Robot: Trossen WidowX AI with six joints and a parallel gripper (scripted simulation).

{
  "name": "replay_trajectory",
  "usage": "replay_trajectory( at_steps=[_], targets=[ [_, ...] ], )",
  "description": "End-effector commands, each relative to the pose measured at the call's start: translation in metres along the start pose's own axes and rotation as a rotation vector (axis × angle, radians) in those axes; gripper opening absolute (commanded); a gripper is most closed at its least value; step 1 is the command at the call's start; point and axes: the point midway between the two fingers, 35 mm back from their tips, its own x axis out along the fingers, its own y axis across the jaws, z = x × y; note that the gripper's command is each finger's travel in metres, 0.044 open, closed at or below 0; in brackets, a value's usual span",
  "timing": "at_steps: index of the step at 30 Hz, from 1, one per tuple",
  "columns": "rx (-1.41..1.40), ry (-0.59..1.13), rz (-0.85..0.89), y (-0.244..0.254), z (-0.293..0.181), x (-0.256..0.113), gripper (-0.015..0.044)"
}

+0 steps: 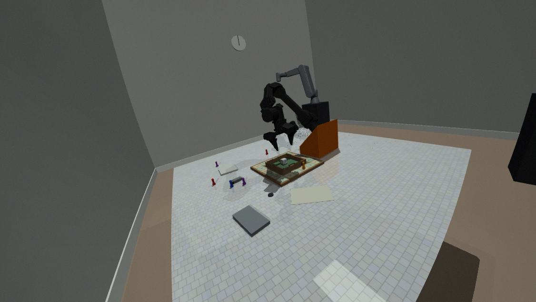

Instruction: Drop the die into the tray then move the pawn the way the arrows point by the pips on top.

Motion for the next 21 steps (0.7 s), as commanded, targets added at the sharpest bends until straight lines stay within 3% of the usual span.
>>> replay_trajectory(
  at_steps=[1,10,17,21],
  targets=[
    [0.001,-0.009,0.004,0.000,-0.001,0.000,0.0440],
    [0.563,0.016,-0.015,0.004,0.058,0.015,0.0204],
    [1.080,0.031,-0.056,0.019,0.107,0.033,0.0200],
    [1.129,0.032,-0.061,0.021,0.111,0.035,0.0200]
  ],
)
